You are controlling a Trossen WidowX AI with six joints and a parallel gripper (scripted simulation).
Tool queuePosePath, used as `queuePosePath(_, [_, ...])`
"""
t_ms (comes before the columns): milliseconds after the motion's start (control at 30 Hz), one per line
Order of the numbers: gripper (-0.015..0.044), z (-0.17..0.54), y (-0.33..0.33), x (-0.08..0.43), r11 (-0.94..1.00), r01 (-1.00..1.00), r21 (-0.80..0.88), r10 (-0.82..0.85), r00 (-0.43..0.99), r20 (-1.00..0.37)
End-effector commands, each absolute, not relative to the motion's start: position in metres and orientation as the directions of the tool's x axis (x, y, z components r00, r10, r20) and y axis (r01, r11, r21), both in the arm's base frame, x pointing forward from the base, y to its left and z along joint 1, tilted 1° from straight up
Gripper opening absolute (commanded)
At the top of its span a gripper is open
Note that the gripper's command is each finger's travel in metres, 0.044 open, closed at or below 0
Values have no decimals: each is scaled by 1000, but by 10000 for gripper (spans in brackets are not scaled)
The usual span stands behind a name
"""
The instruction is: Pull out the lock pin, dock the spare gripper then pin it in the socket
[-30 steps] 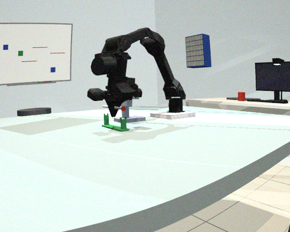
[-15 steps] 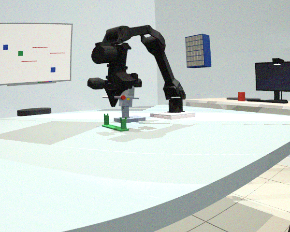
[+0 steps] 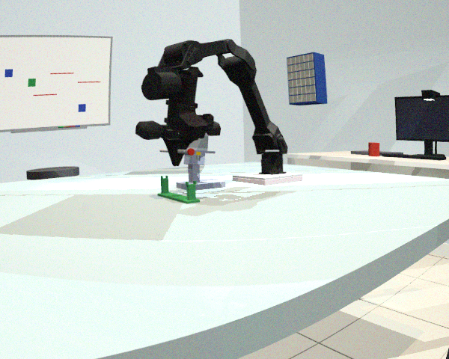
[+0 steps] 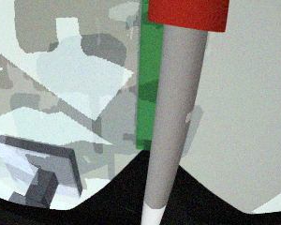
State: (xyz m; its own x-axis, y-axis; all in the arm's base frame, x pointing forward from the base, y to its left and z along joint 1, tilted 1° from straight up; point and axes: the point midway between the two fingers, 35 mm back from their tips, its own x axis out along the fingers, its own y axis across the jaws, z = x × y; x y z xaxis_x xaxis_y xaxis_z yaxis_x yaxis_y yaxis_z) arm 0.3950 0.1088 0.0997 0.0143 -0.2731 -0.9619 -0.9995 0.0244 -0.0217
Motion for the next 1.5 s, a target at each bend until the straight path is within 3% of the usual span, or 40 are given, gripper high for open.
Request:
queuePosePath(0, [0,103,110,388,22,-999,-24,-271,17,-962])
queuePosePath(1467, [0,111,110,282,48,-999,-15,-262,2,-965])
